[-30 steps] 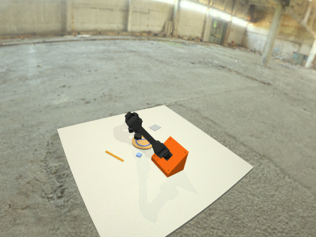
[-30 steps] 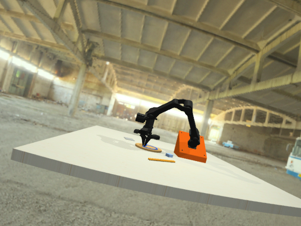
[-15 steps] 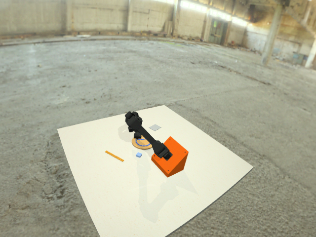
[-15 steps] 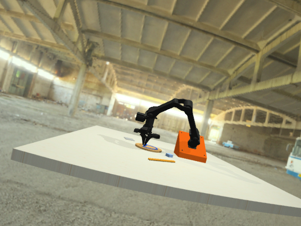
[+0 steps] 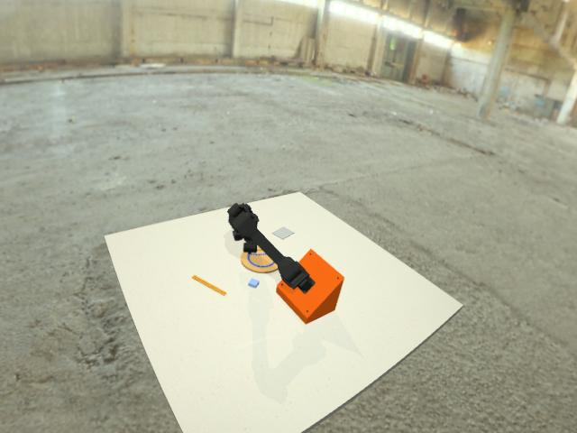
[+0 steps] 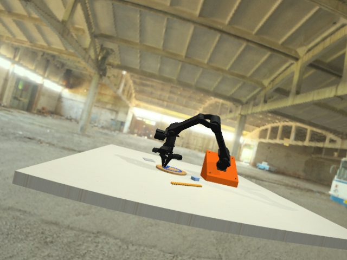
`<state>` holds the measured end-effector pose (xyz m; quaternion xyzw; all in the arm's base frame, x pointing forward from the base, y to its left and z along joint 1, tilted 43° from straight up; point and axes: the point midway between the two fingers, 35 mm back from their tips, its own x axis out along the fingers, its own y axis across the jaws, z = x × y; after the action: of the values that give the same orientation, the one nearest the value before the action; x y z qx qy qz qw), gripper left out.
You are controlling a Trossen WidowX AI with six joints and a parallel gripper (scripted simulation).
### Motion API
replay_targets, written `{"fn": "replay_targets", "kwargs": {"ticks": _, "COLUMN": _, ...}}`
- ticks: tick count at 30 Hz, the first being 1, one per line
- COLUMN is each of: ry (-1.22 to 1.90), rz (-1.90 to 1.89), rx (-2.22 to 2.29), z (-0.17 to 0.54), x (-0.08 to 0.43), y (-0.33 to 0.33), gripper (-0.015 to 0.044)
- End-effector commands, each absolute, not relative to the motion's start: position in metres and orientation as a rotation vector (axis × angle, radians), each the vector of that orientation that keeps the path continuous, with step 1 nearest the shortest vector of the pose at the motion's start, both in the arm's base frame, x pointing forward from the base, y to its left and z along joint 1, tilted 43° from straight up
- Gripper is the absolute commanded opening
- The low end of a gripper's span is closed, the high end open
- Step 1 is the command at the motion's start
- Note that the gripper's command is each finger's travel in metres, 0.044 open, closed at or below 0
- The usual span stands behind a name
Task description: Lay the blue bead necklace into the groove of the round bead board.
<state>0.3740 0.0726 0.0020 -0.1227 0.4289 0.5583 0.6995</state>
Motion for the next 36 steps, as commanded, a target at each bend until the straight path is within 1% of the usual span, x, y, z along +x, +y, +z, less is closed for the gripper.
{"fn": "replay_targets", "kwargs": {"ticks": 1, "ry": 0.962, "rz": 1.250, "rx": -0.264, "z": -0.0013, "x": 0.3723, "y": 0.0756, "gripper": 0.0000}}
{"fn": "replay_targets", "kwargs": {"ticks": 2, "ry": 0.962, "rz": 1.250, "rx": -0.264, "z": -0.0013, "x": 0.3723, "y": 0.0756, "gripper": 0.0000}}
{"fn": "replay_targets", "kwargs": {"ticks": 19, "ry": 0.963, "rz": 1.247, "rx": -0.266, "z": 0.0018, "x": 0.3724, "y": 0.0723, "gripper": 0.0440}}
{"fn": "replay_targets", "kwargs": {"ticks": 36, "ry": 0.962, "rz": 1.249, "rx": -0.264, "z": 0.0044, "x": 0.3724, "y": 0.0699, "gripper": 0.0440}}
